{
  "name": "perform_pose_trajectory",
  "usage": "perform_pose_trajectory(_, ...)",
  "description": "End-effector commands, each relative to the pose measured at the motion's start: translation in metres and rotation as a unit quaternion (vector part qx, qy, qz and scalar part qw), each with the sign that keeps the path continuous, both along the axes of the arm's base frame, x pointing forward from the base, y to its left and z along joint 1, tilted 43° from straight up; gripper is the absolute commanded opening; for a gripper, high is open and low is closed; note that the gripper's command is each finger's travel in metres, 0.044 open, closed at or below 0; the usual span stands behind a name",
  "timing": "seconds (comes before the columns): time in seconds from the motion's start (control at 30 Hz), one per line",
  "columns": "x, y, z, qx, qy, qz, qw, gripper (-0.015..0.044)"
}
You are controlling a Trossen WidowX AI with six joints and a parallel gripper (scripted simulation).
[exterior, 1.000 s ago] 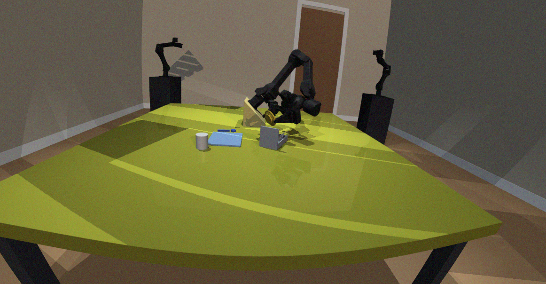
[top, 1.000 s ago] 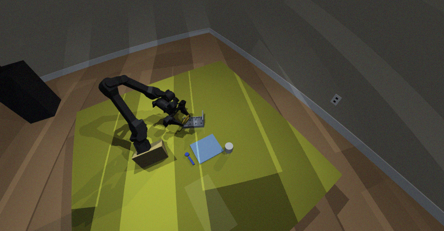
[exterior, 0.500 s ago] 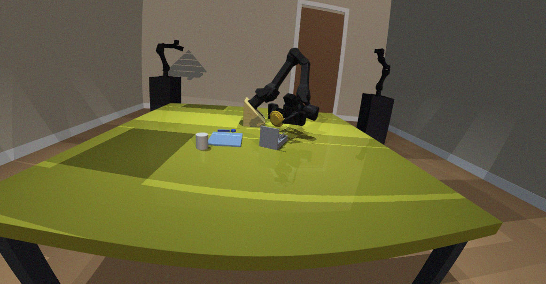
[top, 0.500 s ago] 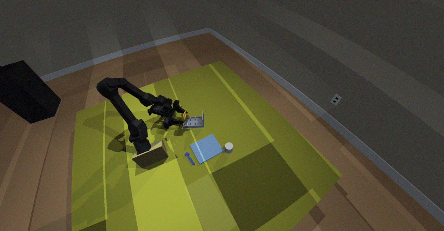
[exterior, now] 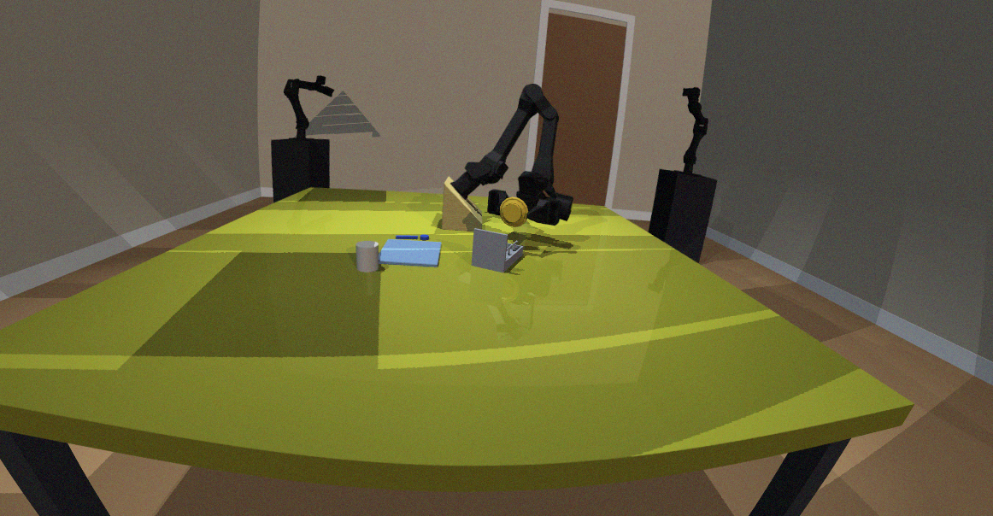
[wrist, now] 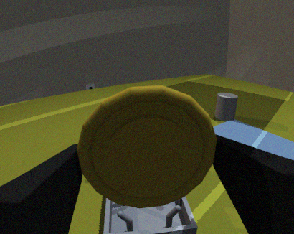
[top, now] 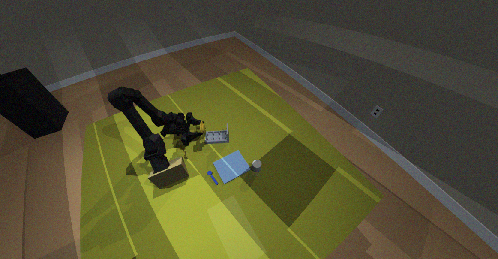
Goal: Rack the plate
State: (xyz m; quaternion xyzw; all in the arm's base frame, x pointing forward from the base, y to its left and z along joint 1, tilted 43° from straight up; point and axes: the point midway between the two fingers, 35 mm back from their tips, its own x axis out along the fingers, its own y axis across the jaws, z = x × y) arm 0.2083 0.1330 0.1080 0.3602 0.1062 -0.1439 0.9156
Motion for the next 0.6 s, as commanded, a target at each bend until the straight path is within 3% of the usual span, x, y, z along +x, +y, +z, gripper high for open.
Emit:
perform_pose_trajectory(0.0, -0.001, -0.002, 0.001, 0.001, -0.011, -0.003, 1.000, 0.0000)
perform_pose_trajectory(0.57, 0.010, 0.012, -0.020, 0.002, -0.010, -0.002, 1.000, 0.0000)
